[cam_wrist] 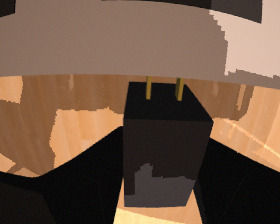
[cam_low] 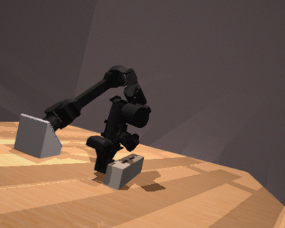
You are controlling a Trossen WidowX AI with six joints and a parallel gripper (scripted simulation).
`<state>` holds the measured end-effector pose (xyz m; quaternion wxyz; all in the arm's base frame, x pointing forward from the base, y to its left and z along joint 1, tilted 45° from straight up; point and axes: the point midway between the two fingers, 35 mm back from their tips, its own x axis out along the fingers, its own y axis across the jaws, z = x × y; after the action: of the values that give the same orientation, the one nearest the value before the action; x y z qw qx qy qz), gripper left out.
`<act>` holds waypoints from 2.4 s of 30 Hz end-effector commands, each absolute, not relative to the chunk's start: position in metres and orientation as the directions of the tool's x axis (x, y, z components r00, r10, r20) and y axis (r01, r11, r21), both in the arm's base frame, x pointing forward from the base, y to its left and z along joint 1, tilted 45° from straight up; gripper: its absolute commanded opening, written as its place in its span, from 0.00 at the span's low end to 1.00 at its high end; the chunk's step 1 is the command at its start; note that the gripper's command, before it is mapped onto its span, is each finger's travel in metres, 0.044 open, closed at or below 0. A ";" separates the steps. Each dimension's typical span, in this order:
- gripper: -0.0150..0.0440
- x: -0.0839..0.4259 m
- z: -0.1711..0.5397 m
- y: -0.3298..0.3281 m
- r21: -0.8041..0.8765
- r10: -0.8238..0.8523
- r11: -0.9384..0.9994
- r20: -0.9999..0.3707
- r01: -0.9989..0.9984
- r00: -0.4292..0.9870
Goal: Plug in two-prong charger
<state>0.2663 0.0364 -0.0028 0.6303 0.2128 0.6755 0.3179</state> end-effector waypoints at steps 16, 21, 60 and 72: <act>0.25 0.273 -0.002 0.038 0.700 0.690 0.706 -0.715 -0.109 -0.114; 0.25 0.275 -0.002 0.038 0.700 0.690 0.706 -0.715 -0.109 -0.114; 0.25 0.289 -0.001 0.040 0.700 0.690 0.706 -0.715 -0.110 -0.113; 0.25 0.292 -0.001 0.040 0.700 0.690 0.706 -0.715 -0.110 -0.113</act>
<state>0.2833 0.0390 -0.0018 0.6207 0.2193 0.6841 0.3141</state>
